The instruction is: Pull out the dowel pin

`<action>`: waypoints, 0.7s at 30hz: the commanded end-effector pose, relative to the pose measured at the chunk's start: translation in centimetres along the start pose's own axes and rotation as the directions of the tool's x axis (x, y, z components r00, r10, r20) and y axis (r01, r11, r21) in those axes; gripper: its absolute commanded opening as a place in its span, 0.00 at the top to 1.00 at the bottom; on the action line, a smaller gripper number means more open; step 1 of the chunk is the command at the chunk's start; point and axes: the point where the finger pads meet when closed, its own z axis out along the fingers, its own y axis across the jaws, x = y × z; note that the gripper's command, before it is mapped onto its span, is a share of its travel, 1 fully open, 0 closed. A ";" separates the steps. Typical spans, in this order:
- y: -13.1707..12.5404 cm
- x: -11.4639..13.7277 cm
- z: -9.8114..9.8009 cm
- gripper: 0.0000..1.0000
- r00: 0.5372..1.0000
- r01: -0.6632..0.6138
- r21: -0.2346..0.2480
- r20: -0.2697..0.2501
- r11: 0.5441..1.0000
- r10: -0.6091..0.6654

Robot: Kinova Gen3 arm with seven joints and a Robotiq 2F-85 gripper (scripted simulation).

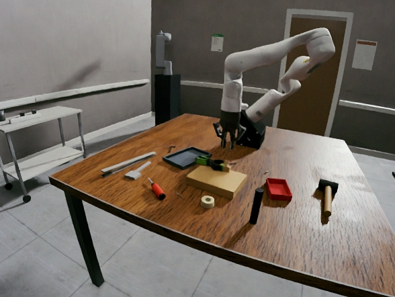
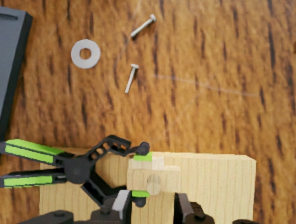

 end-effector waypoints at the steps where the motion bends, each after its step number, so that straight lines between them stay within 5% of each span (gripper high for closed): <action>1: 0.0 0.0 -0.1 0.66 1.000 0.000 0.001 0.002 1.000 0.000; 21: 0.0 -0.1 0.5 0.66 1.000 -0.001 0.001 0.001 1.000 0.001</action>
